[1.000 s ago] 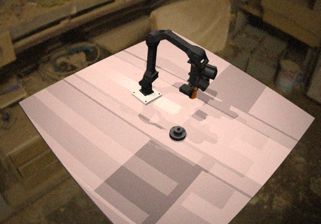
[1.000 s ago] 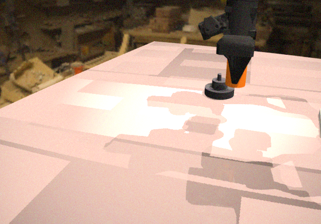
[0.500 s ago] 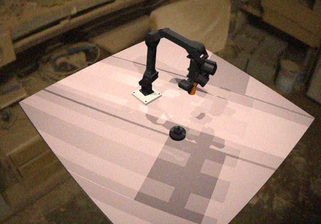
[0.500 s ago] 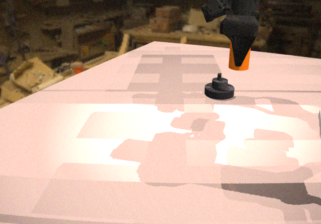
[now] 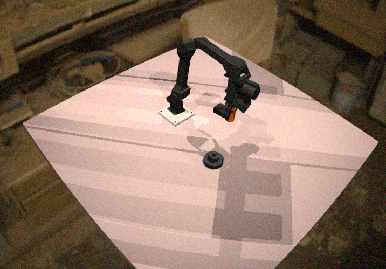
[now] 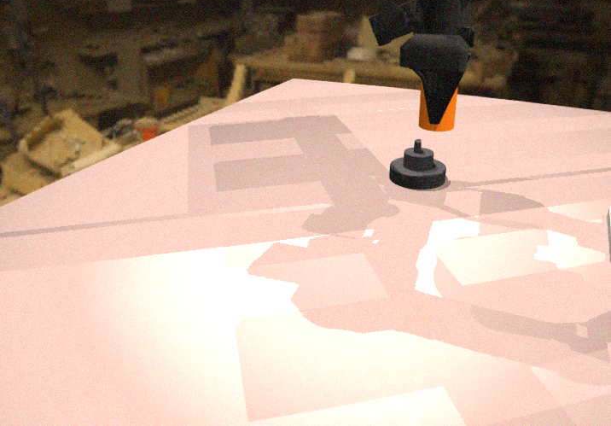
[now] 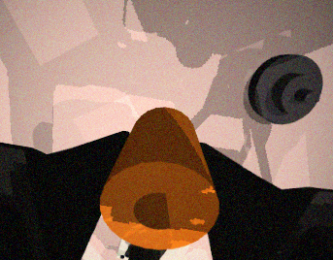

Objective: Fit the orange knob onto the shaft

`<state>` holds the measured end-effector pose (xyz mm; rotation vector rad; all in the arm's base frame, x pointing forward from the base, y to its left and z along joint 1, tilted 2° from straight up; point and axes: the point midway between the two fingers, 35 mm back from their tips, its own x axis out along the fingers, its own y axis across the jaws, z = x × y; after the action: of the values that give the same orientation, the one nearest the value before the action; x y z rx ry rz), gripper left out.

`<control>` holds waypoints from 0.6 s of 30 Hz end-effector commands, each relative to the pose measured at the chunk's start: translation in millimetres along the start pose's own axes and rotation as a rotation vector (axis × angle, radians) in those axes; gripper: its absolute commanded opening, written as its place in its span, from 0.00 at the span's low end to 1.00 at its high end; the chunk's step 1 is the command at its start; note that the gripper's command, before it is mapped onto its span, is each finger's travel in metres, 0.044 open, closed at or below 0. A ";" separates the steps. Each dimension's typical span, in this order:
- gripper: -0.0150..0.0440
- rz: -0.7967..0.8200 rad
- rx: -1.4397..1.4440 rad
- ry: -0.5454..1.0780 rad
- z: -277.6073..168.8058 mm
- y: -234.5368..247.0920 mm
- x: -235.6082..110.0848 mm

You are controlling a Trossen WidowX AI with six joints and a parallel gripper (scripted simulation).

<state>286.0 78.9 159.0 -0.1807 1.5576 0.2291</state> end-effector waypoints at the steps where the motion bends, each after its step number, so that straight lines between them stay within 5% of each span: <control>1: 0.25 -0.005 -0.002 -0.007 6.6 -11.0 1.9; 18: 0.25 -0.012 0.002 -0.016 24.7 -57.2 14.0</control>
<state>318.5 38.9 145.1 -0.1799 1.5462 0.2212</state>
